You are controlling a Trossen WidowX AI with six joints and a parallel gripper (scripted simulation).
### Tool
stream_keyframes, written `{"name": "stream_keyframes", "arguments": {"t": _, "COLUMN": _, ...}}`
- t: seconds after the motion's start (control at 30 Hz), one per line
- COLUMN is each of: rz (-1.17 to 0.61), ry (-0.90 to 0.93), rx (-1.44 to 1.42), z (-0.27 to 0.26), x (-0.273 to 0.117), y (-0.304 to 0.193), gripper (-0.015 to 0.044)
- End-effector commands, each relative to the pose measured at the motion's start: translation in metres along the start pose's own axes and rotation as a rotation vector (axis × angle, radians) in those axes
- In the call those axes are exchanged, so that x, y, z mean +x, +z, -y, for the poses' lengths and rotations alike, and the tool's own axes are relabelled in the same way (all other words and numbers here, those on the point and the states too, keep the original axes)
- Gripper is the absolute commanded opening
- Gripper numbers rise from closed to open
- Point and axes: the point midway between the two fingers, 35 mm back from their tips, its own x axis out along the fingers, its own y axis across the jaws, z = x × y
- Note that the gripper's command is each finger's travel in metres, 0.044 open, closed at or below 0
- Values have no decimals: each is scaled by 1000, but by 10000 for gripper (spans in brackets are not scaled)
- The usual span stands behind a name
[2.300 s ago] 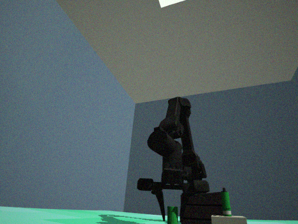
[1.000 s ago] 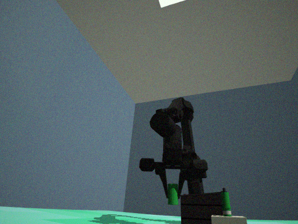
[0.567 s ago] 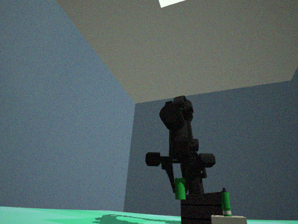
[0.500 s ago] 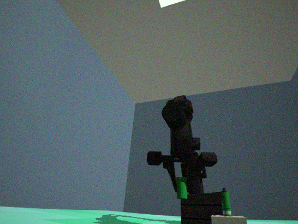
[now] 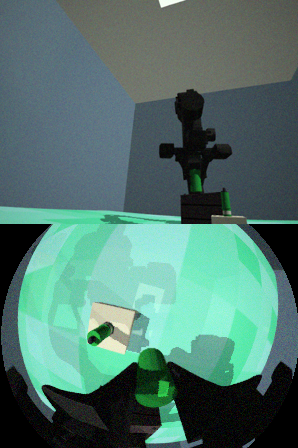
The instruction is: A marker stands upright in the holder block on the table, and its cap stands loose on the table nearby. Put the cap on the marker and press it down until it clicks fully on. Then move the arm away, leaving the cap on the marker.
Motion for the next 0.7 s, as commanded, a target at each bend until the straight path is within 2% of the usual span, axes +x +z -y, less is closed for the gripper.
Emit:
{"name": "stream_keyframes", "arguments": {"t": 0.0, "rz": 3, "ry": -2, "rx": 4, "z": -9, "x": -5, "y": 6, "gripper": 0}}
{"name": "stream_keyframes", "arguments": {"t": 0.67, "rz": 4, "ry": 0, "rx": 4, "z": -62, "x": -27, "y": 22, "gripper": 0}}
